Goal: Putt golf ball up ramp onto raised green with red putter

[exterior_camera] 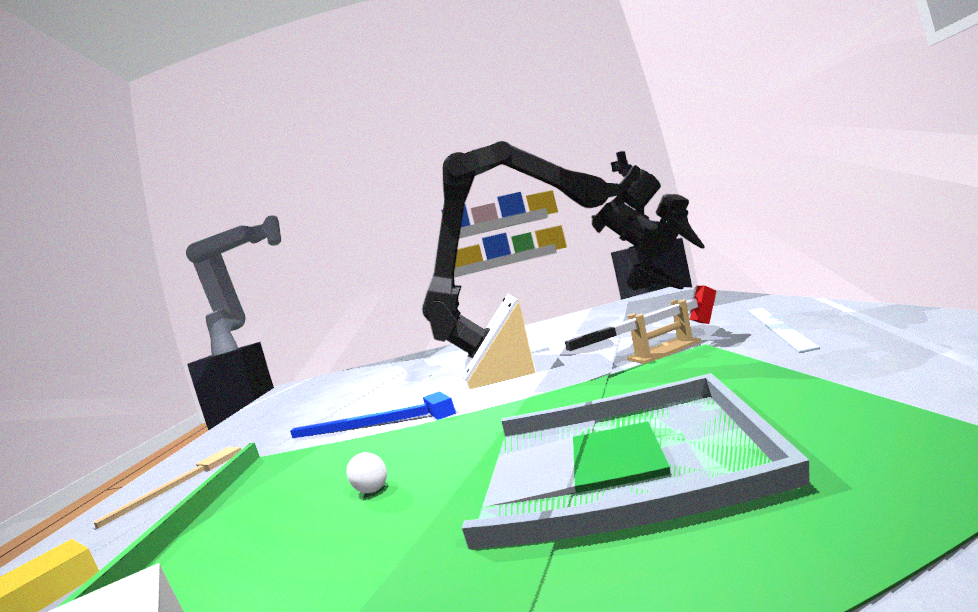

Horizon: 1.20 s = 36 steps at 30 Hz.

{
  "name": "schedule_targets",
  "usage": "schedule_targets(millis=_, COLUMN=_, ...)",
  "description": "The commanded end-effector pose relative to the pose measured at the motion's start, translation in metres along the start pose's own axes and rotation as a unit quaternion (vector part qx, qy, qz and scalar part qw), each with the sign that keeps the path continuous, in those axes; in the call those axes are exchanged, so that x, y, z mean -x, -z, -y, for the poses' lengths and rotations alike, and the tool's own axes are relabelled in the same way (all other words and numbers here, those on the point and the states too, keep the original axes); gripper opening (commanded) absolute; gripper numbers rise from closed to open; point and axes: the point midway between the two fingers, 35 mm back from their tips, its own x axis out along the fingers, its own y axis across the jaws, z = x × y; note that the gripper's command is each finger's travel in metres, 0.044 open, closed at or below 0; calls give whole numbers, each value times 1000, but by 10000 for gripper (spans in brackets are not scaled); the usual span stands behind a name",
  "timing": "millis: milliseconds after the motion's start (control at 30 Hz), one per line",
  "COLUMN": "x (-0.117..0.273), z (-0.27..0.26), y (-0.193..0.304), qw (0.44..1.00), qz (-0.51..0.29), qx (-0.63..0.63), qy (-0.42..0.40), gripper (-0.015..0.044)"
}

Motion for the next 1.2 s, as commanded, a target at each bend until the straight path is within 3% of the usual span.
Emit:
schedule_targets(millis=0, x=0, z=0, y=1, qw=1000, qz=0, qx=-2, qy=-2, gripper=426)
schedule_targets(millis=267, x=-3, z=6, y=89, qw=985, qz=10, qx=-94, qy=-141, gripper=440)
schedule_targets(millis=600, x=20, z=-49, y=228, qw=891, qz=59, qx=-225, qy=-390, gripper=440)
schedule_targets(millis=1167, x=5, z=-69, y=229, qw=889, qz=59, qx=-228, qy=-394, gripper=440)
